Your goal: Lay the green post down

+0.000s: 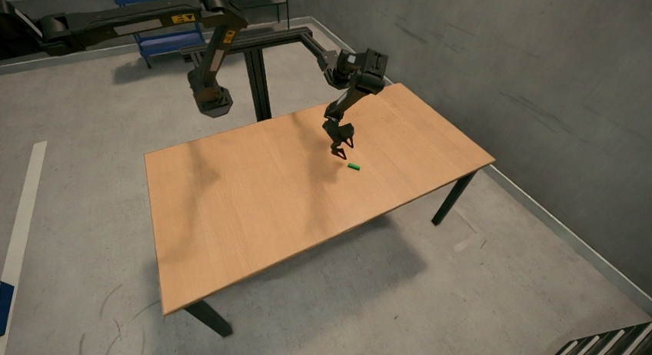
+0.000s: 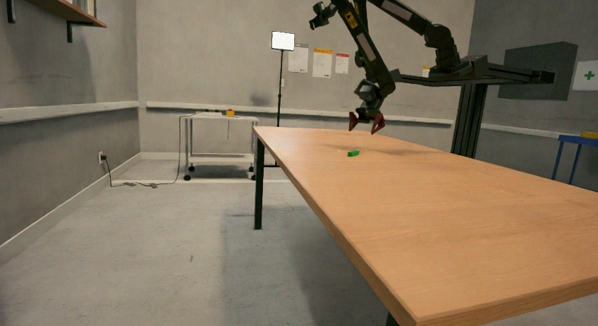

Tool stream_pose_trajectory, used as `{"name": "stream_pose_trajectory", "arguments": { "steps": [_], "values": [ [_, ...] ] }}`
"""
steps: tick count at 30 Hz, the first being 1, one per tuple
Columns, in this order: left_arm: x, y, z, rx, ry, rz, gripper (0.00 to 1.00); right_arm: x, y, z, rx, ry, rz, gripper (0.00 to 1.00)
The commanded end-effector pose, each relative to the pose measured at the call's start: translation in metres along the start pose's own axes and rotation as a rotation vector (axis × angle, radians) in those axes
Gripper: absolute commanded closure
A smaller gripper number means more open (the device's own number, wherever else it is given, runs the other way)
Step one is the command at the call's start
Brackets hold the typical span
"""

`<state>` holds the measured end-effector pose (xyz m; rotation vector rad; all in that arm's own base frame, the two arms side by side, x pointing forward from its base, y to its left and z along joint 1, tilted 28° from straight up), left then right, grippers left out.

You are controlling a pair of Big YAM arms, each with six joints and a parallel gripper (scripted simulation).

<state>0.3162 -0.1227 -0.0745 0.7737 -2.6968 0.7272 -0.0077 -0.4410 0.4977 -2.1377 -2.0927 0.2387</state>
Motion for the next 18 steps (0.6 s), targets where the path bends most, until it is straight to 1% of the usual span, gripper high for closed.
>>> {"name": "stream_pose_trajectory", "arguments": {
  "steps": [1, 9, 13, 15, 18],
  "values": [
    [0.011, 0.002, -0.005, -0.009, 0.008, 0.006, 0.0, 0.004, -0.011, -0.033, 0.015, -0.056, 0.018, 0.0],
    [0.015, 0.002, -0.008, -0.008, 0.008, 0.005, 0.0, 0.004, -0.011, -0.033, 0.015, -0.056, 0.018, 0.0],
    [0.026, 0.0, -0.019, -0.007, 0.007, 0.006, 0.0, 0.004, -0.011, -0.033, 0.015, -0.056, 0.018, 0.0],
    [0.026, 0.0, -0.019, -0.007, 0.007, 0.006, 0.0, 0.004, -0.011, -0.033, 0.015, -0.056, 0.018, 0.0],
    [0.039, -0.003, -0.03, -0.006, 0.006, 0.007, 0.0, 0.004, -0.011, -0.033, 0.015, -0.056, 0.018, 0.0]
  ]
}}
Point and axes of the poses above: on each arm, the point where the finger pads meet when closed, its own x axis back along the fingers, its own y axis across the jaws, z = x × y, the point moved 8 cm from there along x, back along the fingers, and after that the axes turned 13 degrees about x, right-handed, at the moved point
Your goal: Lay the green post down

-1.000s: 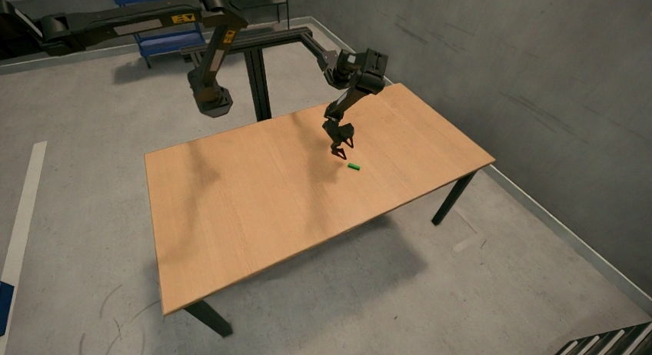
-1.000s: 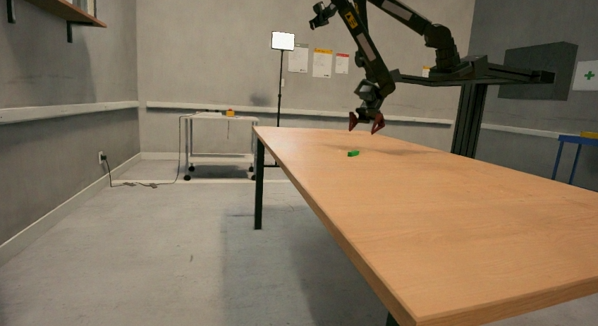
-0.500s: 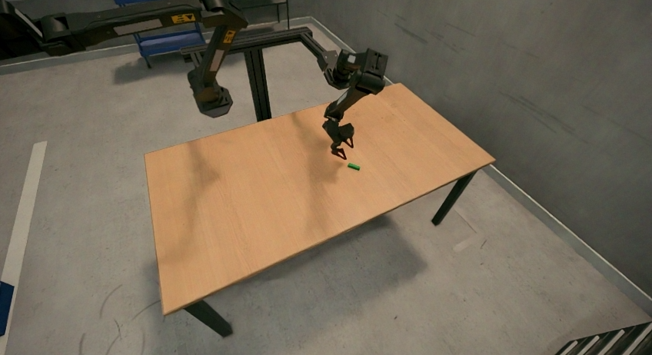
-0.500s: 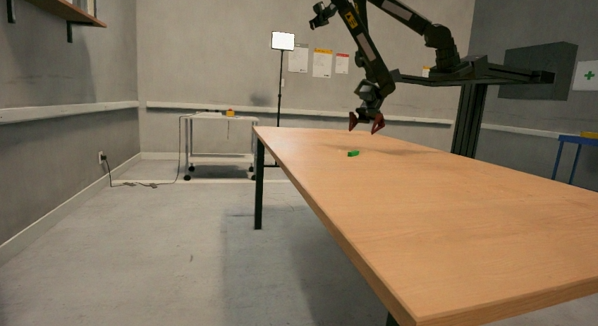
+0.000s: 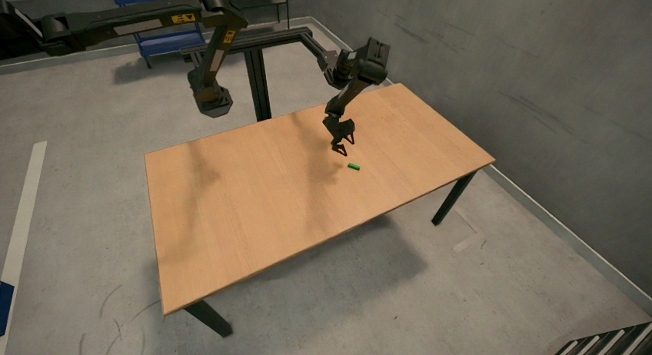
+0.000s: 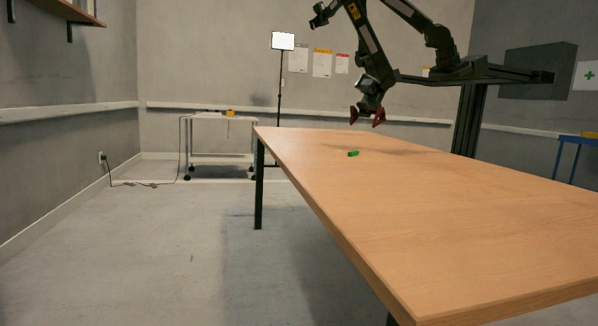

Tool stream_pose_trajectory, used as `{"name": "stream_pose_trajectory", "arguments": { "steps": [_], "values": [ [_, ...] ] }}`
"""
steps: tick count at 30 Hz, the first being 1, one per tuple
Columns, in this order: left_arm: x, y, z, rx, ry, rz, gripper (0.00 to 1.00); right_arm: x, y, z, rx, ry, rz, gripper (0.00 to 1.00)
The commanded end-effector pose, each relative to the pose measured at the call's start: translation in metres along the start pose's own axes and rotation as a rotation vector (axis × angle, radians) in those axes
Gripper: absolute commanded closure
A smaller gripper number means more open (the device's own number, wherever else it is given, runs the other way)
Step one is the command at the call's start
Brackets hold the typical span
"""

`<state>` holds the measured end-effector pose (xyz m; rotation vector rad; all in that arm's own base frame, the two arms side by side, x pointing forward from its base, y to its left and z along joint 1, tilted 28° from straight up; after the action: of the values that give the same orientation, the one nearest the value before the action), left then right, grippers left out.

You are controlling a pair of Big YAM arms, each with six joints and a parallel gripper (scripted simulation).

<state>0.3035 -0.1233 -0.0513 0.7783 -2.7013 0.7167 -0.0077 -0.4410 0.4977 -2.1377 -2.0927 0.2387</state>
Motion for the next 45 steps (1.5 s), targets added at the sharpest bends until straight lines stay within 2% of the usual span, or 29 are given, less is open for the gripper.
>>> {"name": "stream_pose_trajectory", "arguments": {
  "steps": [1, 7, 12, 45],
  "values": [
    [0.024, -0.001, -0.016, 0.001, 0.011, 0.009, 0.0, 0.004, -0.011, -0.033, 0.015, -0.056, 0.018, 0.0],
    [0.048, -0.007, -0.039, 0.006, 0.009, 0.012, 0.0, 0.004, -0.011, -0.033, 0.015, -0.056, 0.018, 0.0],
    [0.059, -0.011, -0.049, 0.009, 0.008, 0.013, 0.0, 0.004, -0.011, -0.033, 0.015, -0.056, 0.018, 0.0],
    [0.061, -0.014, -0.051, 0.009, 0.008, 0.017, 0.0, 0.004, -0.011, -0.033, 0.015, -0.056, 0.018, 0.0]
  ]
}}
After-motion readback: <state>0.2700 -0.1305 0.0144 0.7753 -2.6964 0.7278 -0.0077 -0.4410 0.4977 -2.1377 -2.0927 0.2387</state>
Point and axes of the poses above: on each arm, the point where the finger pads meet when closed, its own x axis back along the fingers, its own y axis across the jaws, z = x × y, the point moved 8 cm from there along x, back along the fingers, and after that the axes turned 13 degrees about x, right-handed, at the moved point
